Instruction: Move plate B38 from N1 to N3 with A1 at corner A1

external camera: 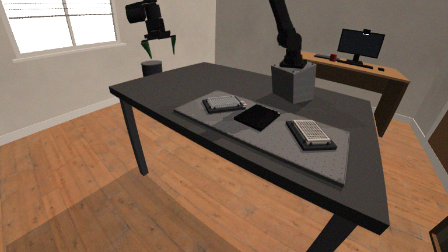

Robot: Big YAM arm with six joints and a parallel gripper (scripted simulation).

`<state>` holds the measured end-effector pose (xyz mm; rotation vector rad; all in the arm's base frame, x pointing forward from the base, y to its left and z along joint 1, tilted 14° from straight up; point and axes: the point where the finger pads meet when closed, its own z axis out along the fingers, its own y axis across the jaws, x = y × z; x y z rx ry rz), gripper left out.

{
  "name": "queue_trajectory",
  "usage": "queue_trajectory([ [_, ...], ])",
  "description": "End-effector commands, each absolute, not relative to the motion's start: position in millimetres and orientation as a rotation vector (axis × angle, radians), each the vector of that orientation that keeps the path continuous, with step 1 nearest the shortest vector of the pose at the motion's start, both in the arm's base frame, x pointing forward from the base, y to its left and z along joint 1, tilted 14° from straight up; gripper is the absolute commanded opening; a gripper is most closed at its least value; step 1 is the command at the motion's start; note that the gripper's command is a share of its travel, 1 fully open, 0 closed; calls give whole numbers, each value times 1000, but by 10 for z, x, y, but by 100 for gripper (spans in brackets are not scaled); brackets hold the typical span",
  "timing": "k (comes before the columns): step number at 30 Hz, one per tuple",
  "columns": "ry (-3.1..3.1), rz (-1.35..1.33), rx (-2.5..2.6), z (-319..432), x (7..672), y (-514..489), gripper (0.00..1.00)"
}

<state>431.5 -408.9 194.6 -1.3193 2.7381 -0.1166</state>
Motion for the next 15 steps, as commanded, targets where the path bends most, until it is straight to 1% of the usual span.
queue_trajectory([
  [1,2733,-136,-1317,2015,4320,-4098,100],
  [2,2733,-136,-1317,2015,4320,-4098,100],
  [3,2724,-210,-1298,2196,4392,-4006,100],
  [9,2721,-208,-1296,2150,4559,-3759,100],
  [12,2747,-171,-1288,1971,4629,-3681,100],
  [15,2733,-206,-1283,2079,4682,-3542,100],
])
